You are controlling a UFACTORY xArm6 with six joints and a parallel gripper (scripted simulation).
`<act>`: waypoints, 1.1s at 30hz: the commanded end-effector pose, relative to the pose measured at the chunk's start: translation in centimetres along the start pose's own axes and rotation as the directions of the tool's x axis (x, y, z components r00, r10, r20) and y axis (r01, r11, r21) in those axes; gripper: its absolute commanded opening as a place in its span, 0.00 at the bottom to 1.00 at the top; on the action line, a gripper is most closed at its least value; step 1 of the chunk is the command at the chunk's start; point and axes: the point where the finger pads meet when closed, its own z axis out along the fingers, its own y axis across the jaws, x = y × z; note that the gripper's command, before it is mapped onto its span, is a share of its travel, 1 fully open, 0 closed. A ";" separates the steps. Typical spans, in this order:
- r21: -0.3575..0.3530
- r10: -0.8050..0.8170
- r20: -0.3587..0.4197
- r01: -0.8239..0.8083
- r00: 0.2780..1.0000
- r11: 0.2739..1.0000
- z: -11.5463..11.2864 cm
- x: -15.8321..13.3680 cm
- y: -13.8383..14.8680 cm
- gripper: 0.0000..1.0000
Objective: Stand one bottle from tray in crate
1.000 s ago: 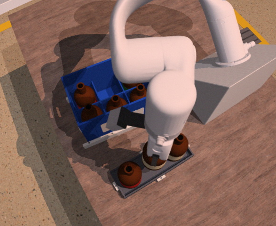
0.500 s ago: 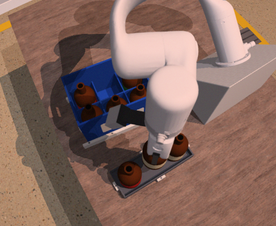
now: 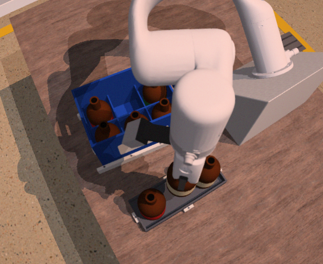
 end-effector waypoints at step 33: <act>0.004 0.001 0.000 -0.001 1.000 1.000 -1.2 0.0 -0.1 0.00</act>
